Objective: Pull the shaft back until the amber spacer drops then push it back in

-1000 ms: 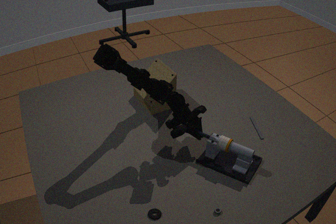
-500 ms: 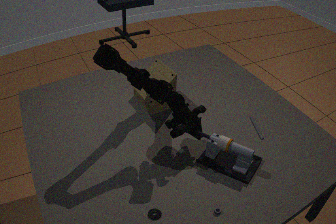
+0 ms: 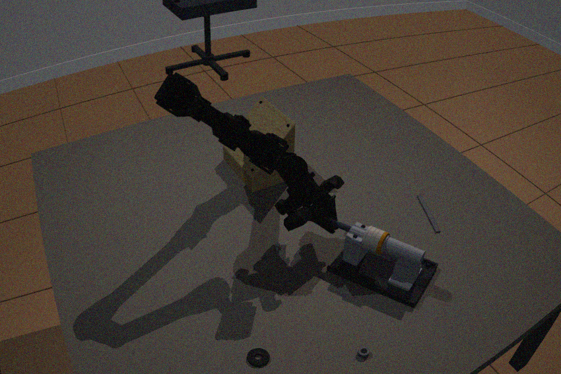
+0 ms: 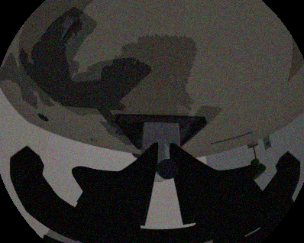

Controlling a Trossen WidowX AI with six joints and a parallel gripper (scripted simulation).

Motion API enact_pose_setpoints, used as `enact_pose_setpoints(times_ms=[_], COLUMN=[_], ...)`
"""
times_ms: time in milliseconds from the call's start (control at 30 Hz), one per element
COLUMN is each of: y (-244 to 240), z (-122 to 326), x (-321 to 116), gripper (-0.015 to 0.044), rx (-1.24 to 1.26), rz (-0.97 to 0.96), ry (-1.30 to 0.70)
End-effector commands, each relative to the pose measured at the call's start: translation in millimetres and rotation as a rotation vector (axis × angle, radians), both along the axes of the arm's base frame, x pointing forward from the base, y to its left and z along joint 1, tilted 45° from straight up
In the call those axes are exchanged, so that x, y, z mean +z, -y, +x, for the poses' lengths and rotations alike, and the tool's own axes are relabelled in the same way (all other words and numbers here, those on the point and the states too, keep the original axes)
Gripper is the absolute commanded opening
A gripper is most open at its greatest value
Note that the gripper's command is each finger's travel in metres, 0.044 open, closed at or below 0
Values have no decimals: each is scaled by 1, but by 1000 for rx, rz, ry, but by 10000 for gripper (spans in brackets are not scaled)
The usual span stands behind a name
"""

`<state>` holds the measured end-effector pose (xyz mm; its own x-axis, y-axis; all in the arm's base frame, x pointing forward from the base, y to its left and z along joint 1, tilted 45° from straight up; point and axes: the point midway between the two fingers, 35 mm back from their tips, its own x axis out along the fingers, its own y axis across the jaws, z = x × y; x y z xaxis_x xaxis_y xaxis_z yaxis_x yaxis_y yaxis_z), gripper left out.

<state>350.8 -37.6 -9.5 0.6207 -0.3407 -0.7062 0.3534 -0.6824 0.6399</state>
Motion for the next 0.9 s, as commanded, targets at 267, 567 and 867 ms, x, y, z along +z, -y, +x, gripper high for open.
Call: enact_pose_setpoints(times_ms=[267, 567, 867], y=[1, 1, 1], z=[-1, -2, -3], x=[1, 1, 1], gripper=[0, 0, 0], rx=[2, 2, 2], rz=[-6, -6, -6], ry=[-2, -2, -2])
